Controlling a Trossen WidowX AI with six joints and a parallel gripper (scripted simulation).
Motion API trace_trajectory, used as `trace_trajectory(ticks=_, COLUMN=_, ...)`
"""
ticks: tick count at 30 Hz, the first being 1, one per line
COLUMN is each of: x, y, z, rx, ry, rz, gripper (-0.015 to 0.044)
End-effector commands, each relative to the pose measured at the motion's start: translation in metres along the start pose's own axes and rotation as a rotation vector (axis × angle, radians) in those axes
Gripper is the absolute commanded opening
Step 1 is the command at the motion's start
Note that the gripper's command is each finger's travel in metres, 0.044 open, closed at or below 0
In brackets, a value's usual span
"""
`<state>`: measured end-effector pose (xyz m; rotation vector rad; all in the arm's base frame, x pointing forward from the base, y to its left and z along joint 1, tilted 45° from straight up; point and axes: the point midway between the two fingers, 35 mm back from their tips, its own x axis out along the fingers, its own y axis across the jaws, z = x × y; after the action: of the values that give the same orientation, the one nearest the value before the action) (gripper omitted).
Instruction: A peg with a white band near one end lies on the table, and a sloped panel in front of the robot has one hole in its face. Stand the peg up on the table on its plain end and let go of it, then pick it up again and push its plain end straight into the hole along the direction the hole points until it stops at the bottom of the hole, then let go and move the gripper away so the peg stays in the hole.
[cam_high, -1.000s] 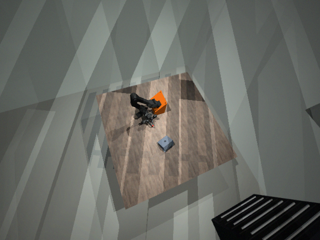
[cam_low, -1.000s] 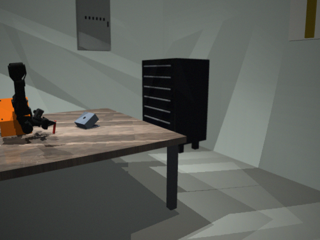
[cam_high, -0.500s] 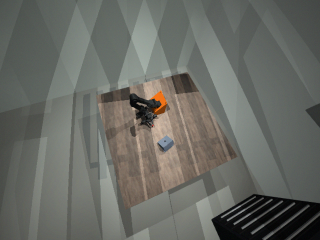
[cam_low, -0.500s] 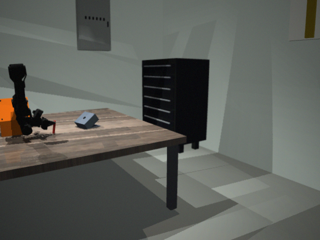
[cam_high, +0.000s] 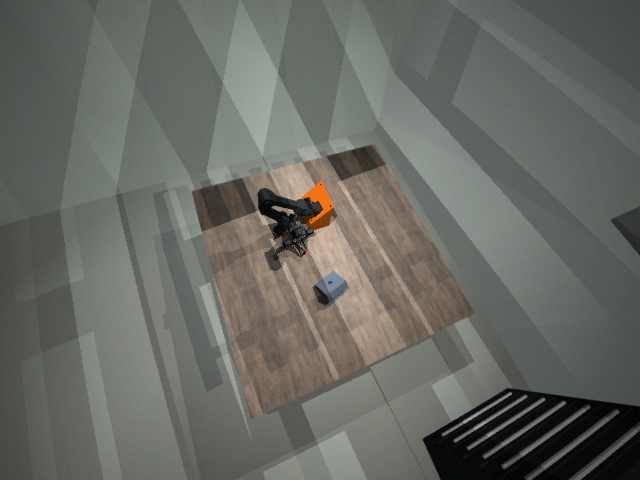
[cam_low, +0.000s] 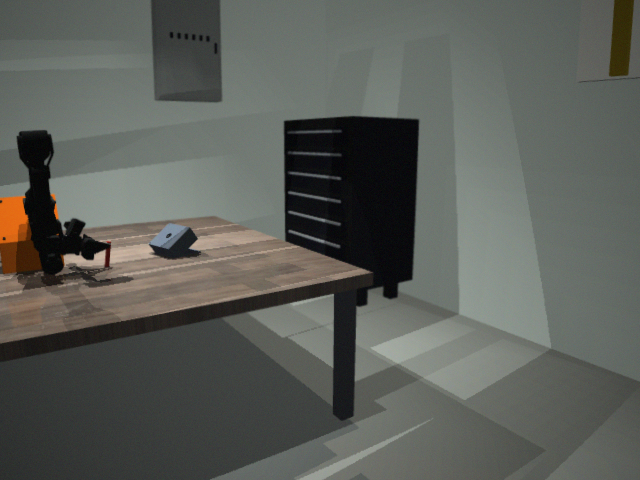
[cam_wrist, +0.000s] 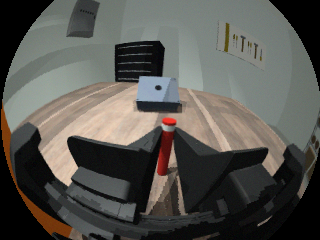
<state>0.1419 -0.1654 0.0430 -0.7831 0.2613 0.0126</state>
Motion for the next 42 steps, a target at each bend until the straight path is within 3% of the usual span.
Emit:
trace_trajectory(ticks=1, x=-0.0010, y=0.0000, z=-0.0017, rx=0.000, ry=0.001, rz=0.000, gripper=0.0051)
trace_trajectory(ticks=22, x=-0.0036, y=0.0011, z=-0.0031, rx=0.000, ry=-0.028, rz=-0.005, gripper=0.0051)
trace_trajectory(ticks=26, x=-0.0028, y=0.0011, z=-0.0014, rx=0.000, ry=-0.031, rz=-0.006, gripper=0.0130)
trace_trajectory(ticks=42, x=-0.0028, y=0.0011, z=-0.0014, rx=0.000, ry=-0.031, rz=-0.006, gripper=0.0130)
